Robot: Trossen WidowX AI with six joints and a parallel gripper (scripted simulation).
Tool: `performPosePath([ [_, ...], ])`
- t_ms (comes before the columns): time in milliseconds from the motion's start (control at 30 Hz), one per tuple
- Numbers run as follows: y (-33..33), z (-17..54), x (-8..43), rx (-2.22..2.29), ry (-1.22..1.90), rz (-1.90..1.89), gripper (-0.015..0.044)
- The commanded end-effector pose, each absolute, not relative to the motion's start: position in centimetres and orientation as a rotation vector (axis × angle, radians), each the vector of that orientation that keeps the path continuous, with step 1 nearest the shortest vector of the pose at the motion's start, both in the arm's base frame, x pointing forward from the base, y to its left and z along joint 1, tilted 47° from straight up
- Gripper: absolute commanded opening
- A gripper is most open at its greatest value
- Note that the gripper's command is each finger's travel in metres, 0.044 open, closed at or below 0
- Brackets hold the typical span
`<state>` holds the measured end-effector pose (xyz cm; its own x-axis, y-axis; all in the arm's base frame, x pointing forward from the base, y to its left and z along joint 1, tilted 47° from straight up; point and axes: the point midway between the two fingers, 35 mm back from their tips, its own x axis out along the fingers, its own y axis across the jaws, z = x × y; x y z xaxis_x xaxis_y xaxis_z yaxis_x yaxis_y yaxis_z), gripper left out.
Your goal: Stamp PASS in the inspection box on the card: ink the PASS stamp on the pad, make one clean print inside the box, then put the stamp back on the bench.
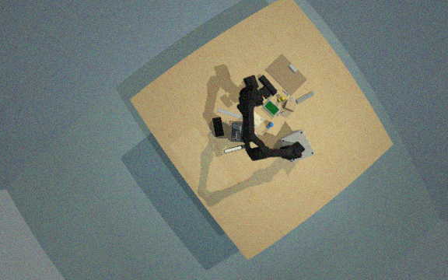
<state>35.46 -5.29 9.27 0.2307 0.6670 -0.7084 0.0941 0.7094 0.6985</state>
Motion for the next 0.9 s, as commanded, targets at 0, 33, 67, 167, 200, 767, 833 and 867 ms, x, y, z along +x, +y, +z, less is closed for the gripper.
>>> performPosePath([
  [0, -6.7, 7.6, 33.9, 0.713, 1.302, 0.438, 0.0000],
  [33, -7.0, 7.1, 33.5, 0.713, 1.303, 0.437, 0.0000],
  [67, -7.3, 6.7, 33.0, 0.713, 1.303, 0.437, 0.0000],
  [167, -8.1, 5.4, 31.6, 0.713, 1.304, 0.437, 0.0000],
  [200, -8.3, 5.0, 31.1, 0.714, 1.305, 0.438, 0.0000],
  [767, -9.6, 1.3, 26.2, 0.726, 1.300, 0.454, 0.0000],
  [833, -9.6, 1.1, 26.2, 0.728, 1.299, 0.457, 0.0000],
  [867, -9.5, 1.1, 26.3, 0.730, 1.298, 0.458, 0.0000],
])
